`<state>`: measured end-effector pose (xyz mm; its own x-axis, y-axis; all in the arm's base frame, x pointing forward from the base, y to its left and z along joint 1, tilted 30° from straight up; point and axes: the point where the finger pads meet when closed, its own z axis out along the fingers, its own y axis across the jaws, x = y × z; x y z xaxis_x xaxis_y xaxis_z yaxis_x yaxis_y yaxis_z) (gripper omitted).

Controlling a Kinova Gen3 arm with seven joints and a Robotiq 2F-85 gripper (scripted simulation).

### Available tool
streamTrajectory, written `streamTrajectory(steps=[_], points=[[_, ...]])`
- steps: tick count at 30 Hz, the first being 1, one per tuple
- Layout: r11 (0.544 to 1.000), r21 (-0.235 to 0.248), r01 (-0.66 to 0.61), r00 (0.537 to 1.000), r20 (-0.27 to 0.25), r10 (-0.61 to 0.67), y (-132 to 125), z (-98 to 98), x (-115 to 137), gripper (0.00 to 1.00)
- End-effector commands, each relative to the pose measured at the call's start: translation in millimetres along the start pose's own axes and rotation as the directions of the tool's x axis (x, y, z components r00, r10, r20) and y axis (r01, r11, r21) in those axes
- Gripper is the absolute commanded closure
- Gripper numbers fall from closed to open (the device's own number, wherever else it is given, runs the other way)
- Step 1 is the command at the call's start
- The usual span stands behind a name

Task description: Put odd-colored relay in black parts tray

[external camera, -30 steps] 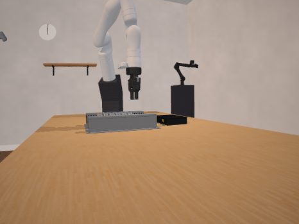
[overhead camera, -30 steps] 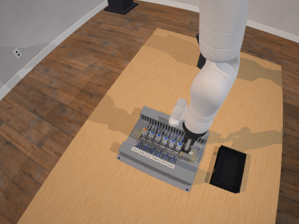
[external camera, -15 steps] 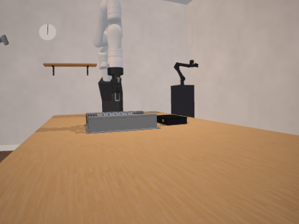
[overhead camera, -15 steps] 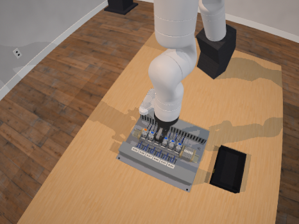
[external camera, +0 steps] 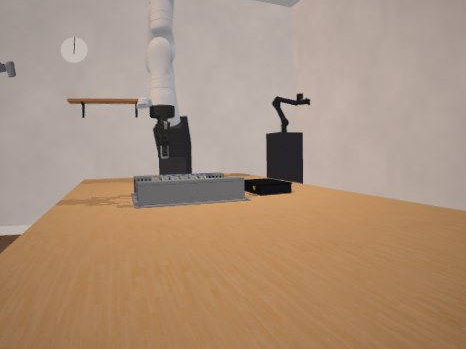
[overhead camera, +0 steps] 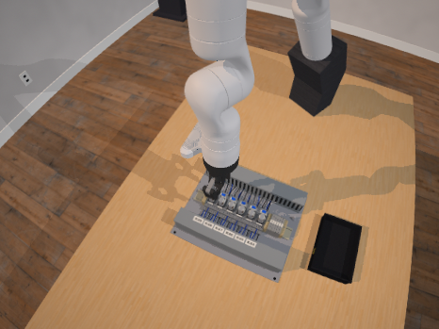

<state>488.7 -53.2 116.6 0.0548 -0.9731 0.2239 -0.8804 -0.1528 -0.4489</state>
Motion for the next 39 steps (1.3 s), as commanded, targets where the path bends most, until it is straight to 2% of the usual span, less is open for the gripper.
streamTrajectory(steps=[1, 8, 39], points=[[1.0, -0.006, -0.009, 1.0, -0.004, 0.009, -2.7, -1.4, 17.2, 0.39], [1.0, -0.006, -0.009, 1.0, -0.004, 0.009, -2.6, -1.2, 25.2, 0.39], [1.0, -0.006, -0.009, 1.0, -0.004, 0.009, -2.6, -1.2, 26.3, 0.39]])
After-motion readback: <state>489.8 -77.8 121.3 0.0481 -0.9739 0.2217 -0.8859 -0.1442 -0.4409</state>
